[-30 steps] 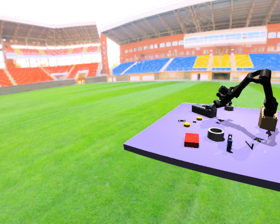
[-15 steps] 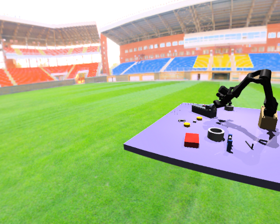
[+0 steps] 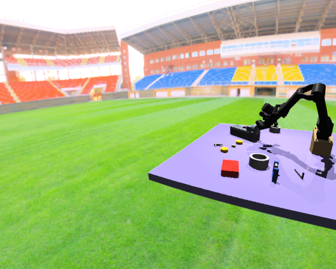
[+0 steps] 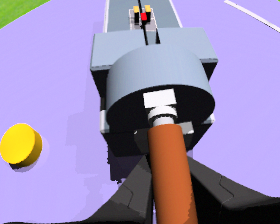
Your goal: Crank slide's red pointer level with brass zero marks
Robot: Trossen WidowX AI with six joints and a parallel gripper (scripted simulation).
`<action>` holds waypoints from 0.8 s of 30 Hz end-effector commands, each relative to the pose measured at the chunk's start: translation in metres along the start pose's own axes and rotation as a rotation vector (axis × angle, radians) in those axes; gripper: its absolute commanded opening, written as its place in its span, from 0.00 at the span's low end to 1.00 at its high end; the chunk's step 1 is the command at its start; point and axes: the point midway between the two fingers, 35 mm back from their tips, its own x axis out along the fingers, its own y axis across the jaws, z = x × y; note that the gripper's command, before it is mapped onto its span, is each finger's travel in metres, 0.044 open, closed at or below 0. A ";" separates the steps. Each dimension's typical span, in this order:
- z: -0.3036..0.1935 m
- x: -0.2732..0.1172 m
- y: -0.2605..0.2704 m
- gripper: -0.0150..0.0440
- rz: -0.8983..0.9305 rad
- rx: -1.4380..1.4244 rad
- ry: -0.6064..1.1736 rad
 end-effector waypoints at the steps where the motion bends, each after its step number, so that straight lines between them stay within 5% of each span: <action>1: -0.001 0.001 0.009 0.25 0.020 -0.014 0.002; 24: -0.004 0.003 0.014 0.25 0.020 -0.014 0.002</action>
